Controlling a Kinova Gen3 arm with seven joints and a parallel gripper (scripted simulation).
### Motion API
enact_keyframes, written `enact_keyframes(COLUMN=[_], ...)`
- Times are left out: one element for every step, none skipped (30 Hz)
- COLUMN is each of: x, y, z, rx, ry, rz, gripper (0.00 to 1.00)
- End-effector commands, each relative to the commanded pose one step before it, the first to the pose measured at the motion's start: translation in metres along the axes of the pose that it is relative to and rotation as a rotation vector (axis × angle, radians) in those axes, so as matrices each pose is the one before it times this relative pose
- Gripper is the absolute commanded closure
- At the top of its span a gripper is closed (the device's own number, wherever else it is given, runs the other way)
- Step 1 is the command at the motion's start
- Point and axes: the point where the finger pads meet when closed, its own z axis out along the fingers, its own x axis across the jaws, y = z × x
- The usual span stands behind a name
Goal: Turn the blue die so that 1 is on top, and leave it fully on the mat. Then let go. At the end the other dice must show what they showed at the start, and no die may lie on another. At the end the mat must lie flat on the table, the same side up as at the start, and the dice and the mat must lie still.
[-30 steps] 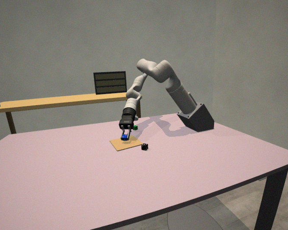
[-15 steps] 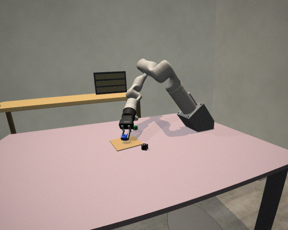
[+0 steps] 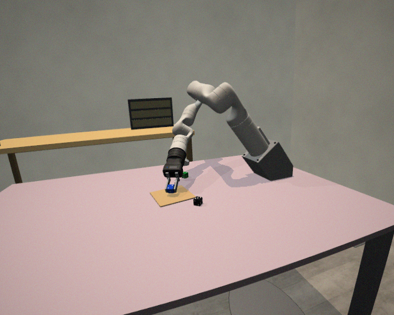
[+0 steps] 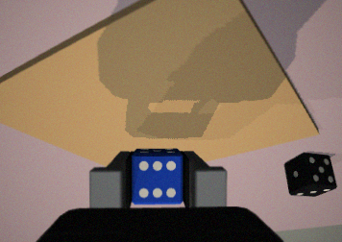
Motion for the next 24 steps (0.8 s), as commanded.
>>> enact_keyframes(x=[0.00008, 0.00001, 0.00000, 0.00000, 0.00000, -0.00001, 0.00000, 0.00000, 0.00000, 0.00000, 0.00000, 0.00000, 0.00000, 0.00000, 0.00000, 0.00000, 0.00000, 0.00000, 0.00000, 0.00000, 0.00000, 0.00000, 0.00000, 0.00000], y=[-0.00088, -0.00064, -0.00066, 0.00000, 0.00000, -0.00066, -0.00064, -0.00060, -0.00054, -0.00047, -0.00040, -0.00032, -0.00023, -0.00016, -0.00009, -0.00004, -0.00001, 0.00000, 0.00000, 0.00000, 0.00000, 0.00000, 0.00000, 0.00000], z=[0.00100, 0.00034, 0.00035, 0.00000, 0.00000, 0.00035, 0.00034, 0.00032, 0.00029, 0.00025, 0.00021, 0.00017, 0.00013, 0.00008, 0.00005, 0.00002, 0.00000, 0.00000, 0.00000, 0.00000, 0.00000, 0.00000, 0.00000, 0.00000], rx=[-0.00149, 0.00001, 0.00000, 0.00000, 0.00000, -0.00001, 0.00000, 0.00000, 0.00000, 0.00000, 0.00000, 0.00000, 0.00000, 0.00000, 0.00000, 0.00000, 0.00000, 0.00000, 0.00000, 0.00000, 0.00000, 0.00000, 0.00000, 0.00000], ry=[0.00034, 0.00001, 0.00000, 0.00000, 0.00000, -0.00001, -0.00001, 0.00000, 0.00000, 0.00000, 0.00000, 0.00000, 0.00000, 0.00000, 0.00000, 0.00000, 0.00000, 0.00000, 0.00000, 0.00000, 0.00000, 0.00000, 0.00000, 0.00000], rz=[0.00040, 0.00000, 0.00000, 0.00000, 0.00000, 0.00000, 0.00000, 0.00000, 0.00000, 0.00000, 0.00000, 0.00000, 0.00000, 0.00000, 0.00000, 0.00000, 0.00000, 0.00000, 0.00000, 0.00000, 0.00000, 0.00000, 0.00000, 0.00000], gripper=[0.51, 0.51, 0.51, 0.51, 0.51, 0.51, 0.51, 0.51, 0.51, 0.51, 0.51, 0.51, 0.51, 0.51, 0.51, 0.51, 0.51, 0.51, 0.51, 0.51, 0.51, 0.51, 0.51, 0.51])
